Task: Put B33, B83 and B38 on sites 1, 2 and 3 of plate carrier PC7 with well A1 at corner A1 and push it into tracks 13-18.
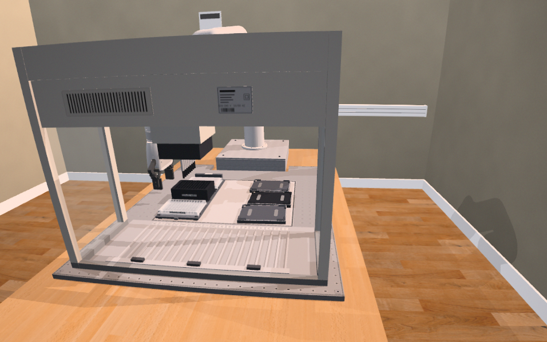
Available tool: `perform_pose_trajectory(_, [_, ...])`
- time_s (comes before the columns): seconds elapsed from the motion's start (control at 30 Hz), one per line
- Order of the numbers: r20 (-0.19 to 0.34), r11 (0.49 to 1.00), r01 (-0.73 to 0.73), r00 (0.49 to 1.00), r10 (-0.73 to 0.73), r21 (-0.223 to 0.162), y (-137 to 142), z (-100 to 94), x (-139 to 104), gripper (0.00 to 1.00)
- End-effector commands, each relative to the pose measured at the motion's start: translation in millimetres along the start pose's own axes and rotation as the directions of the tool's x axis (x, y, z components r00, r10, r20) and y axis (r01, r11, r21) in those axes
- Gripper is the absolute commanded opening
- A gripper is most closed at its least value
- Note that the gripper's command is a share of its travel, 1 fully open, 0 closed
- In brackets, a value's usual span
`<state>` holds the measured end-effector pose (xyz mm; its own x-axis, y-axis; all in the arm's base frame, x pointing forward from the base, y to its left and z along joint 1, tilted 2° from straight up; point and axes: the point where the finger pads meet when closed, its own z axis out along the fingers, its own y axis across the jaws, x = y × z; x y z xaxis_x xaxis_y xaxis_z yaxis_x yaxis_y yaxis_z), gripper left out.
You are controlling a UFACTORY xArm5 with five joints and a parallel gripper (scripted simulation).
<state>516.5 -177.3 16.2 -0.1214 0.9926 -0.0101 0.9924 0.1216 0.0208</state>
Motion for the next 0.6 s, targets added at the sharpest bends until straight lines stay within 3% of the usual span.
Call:
perform_pose_trajectory(0.0, [-0.015, 1.0, 0.0, 1.0, 0.0, -0.012, 1.2, -9.1, -0.8, 1.0])
perform_pose_trajectory(0.57, [-0.015, 1.0, 0.0, 1.0, 0.0, -0.012, 1.0, -34.1, -1.2, 1.0])
